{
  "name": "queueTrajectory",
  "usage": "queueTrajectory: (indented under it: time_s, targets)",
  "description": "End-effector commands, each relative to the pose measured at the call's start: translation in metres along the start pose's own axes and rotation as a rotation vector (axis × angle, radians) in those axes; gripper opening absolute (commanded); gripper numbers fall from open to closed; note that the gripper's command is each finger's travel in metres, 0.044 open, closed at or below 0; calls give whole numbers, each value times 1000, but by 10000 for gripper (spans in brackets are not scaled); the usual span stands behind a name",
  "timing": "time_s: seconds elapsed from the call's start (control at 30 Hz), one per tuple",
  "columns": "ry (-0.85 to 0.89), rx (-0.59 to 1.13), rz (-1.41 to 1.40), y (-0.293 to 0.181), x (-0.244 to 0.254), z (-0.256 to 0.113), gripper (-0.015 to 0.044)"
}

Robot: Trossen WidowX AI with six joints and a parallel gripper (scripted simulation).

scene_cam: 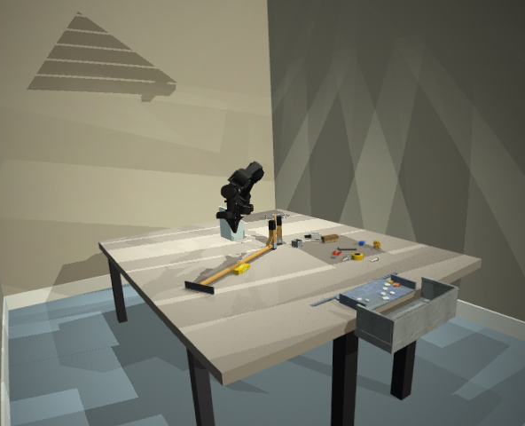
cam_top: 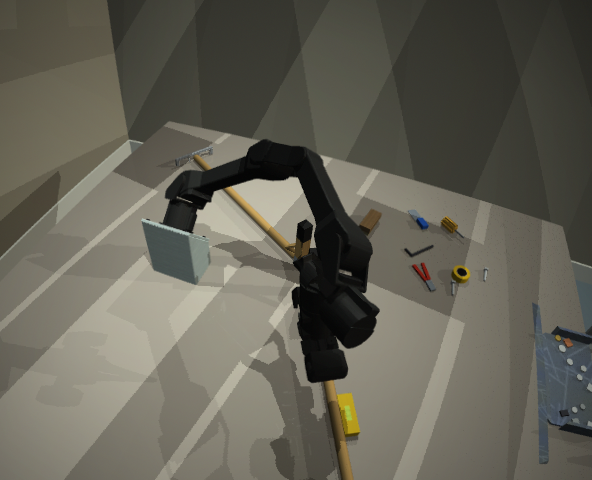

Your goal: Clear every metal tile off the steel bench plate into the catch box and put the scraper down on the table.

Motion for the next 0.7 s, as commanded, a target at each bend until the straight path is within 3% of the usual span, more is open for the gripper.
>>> queueTrajectory:
  time_s: [0.0,0.67]
  targets:
    - [-16,-2,113,-1,1,-6,0]
    - [-41,-33,618,-10,5,-17,0]
Point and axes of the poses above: the point midway between the two fingers, 35 mm back from their tips, its own z axis out along the fingers, its own x axis across the jaws, y = z × x, the point moved 2 cm from there along -z, back along the fingers, and after that the axes turned 12 degrees about -z, right-handed, at the moved point
